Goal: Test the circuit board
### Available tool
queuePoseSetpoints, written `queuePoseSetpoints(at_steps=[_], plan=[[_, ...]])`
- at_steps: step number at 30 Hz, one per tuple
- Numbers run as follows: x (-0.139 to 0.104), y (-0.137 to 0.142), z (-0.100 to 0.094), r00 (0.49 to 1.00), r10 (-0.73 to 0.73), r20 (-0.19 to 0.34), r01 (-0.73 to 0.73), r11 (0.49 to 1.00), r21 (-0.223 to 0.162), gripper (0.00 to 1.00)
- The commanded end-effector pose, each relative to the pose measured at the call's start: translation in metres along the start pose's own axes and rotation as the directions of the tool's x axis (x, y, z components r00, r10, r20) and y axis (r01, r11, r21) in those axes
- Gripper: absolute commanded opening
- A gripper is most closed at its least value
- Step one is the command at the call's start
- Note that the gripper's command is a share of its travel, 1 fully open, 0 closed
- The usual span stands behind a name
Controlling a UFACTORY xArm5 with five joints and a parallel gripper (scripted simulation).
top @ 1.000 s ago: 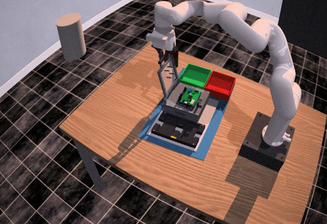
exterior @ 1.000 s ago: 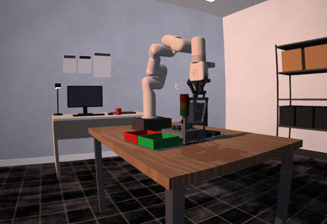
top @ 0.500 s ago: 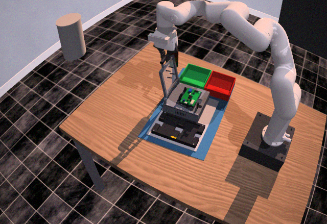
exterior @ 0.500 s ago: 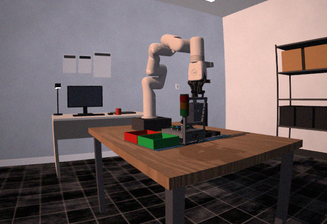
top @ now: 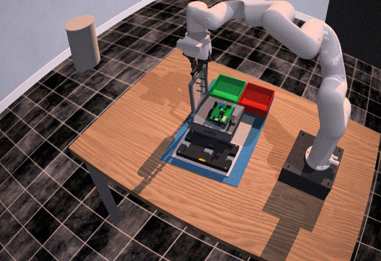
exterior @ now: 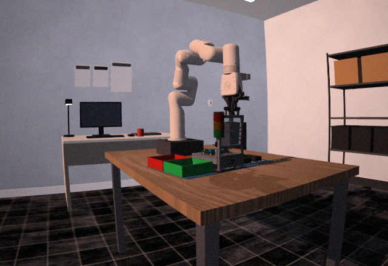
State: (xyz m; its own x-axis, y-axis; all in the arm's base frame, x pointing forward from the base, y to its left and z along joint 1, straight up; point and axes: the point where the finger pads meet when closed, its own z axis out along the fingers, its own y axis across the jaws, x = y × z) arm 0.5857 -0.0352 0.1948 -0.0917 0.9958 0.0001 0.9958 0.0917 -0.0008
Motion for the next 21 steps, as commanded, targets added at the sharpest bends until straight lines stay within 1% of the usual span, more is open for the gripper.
queuePoseSetpoints(at_steps=[1,7,9,21], plan=[[0.000,-0.007,-0.002,1.000,0.000,0.001,0.000,1.000,-0.004,0.00],[0.000,-0.019,-0.002,1.000,0.000,0.001,0.000,1.000,-0.004,0.00],[0.000,-0.019,-0.002,1.000,0.000,0.001,0.000,1.000,-0.004,0.00],[0.000,-0.048,0.001,1.000,0.000,0.001,0.000,1.000,-0.004,0.00]])
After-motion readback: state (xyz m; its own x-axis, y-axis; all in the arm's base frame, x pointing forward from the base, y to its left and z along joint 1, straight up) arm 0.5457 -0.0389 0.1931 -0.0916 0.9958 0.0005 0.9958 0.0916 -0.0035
